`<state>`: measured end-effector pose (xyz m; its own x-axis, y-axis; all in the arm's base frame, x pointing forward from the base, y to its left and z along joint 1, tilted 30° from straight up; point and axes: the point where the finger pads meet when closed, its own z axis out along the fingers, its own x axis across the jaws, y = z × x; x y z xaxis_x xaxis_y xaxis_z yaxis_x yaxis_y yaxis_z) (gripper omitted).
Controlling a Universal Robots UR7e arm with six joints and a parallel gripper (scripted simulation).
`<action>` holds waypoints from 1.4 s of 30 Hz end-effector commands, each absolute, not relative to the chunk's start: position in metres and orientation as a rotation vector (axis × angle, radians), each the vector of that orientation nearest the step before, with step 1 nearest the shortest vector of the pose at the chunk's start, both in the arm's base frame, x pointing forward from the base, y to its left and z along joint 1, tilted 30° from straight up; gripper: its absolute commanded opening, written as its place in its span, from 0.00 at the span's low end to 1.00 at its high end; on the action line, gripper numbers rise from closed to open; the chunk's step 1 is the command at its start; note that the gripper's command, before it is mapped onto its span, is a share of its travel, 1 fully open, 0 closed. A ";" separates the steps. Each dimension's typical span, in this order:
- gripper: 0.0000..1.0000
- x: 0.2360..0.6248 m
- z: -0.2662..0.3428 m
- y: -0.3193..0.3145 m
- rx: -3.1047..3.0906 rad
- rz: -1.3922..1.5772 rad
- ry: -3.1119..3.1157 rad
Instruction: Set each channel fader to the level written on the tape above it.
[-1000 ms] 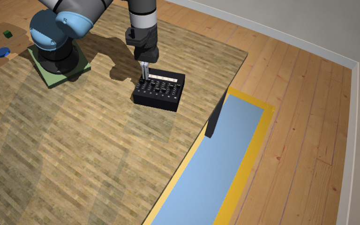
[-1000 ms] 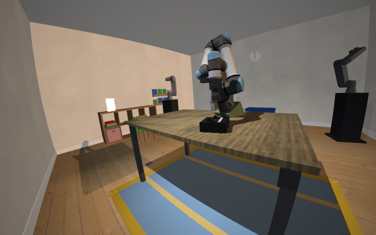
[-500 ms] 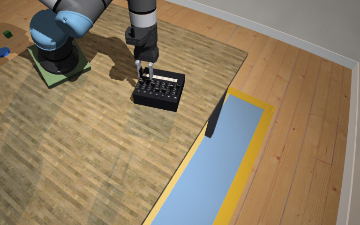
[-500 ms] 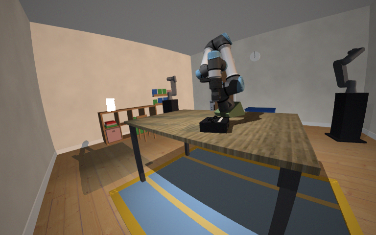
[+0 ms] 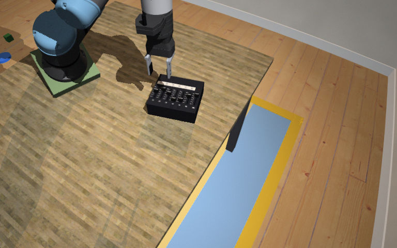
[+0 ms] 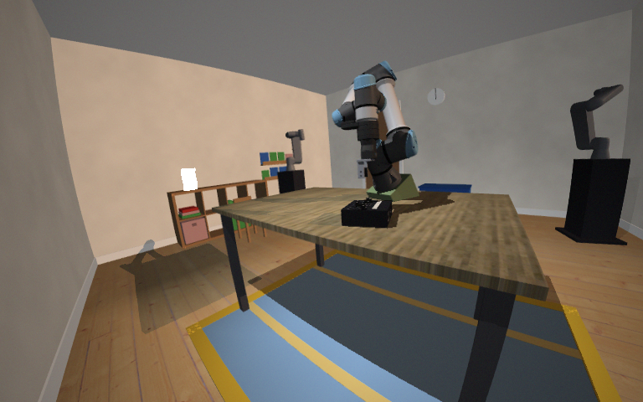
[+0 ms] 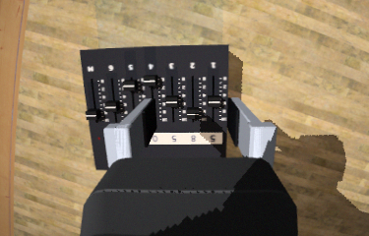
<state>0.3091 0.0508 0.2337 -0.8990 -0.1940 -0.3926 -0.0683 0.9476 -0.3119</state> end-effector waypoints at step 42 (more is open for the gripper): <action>1.00 0.293 0.266 0.060 -0.188 -0.407 2.673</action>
<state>0.2925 0.0604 0.2659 -0.8997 -0.1933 -0.3914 -0.0679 0.9477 -0.3119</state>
